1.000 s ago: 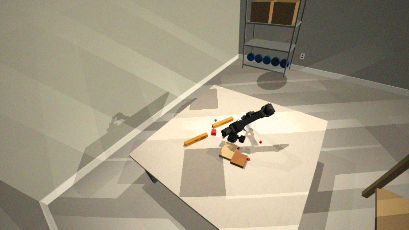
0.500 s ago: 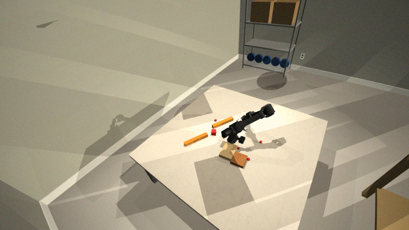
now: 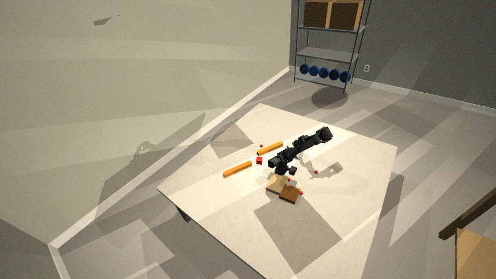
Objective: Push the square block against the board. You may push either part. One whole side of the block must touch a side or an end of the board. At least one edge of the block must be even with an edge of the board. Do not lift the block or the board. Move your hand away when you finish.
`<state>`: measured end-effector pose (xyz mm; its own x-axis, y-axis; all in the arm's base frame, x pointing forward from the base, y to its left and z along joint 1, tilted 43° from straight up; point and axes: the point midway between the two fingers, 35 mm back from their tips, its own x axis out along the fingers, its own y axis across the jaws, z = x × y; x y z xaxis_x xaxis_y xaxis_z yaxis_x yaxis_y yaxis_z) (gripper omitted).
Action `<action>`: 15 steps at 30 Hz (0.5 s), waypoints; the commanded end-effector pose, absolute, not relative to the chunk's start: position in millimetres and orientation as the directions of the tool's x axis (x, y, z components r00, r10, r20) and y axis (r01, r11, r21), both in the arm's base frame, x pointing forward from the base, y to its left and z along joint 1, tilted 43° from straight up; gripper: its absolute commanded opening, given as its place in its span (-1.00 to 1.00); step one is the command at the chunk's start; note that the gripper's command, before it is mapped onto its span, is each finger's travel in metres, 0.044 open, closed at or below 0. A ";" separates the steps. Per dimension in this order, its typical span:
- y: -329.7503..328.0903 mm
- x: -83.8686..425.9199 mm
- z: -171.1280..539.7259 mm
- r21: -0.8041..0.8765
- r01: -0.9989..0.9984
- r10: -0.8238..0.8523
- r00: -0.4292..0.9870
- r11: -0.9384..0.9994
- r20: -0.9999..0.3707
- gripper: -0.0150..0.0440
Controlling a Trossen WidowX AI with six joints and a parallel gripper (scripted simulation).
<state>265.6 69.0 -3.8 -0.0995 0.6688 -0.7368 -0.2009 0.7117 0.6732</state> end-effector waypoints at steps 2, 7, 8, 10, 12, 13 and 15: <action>70.2 271.7 -2.0 0.676 -0.201 0.673 -0.095 0.709 -0.734 -0.49; 70.9 274.9 -1.7 0.676 -0.201 0.673 -0.095 0.709 -0.734 -0.49; 71.0 275.6 -1.7 0.676 -0.201 0.673 -0.095 0.709 -0.734 -0.49; 71.3 276.9 -1.6 0.676 -0.201 0.673 -0.094 0.709 -0.734 -0.49; 71.6 278.2 -1.5 0.676 -0.201 0.673 -0.094 0.709 -0.734 -0.49; 71.7 278.9 -1.5 0.676 -0.201 0.673 -0.094 0.709 -0.734 -0.49; 72.0 280.2 -1.4 0.676 -0.201 0.673 -0.094 0.709 -0.734 -0.49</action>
<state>273.9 70.6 -3.3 -0.1026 0.6689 -0.7362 -0.1959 0.7120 0.6743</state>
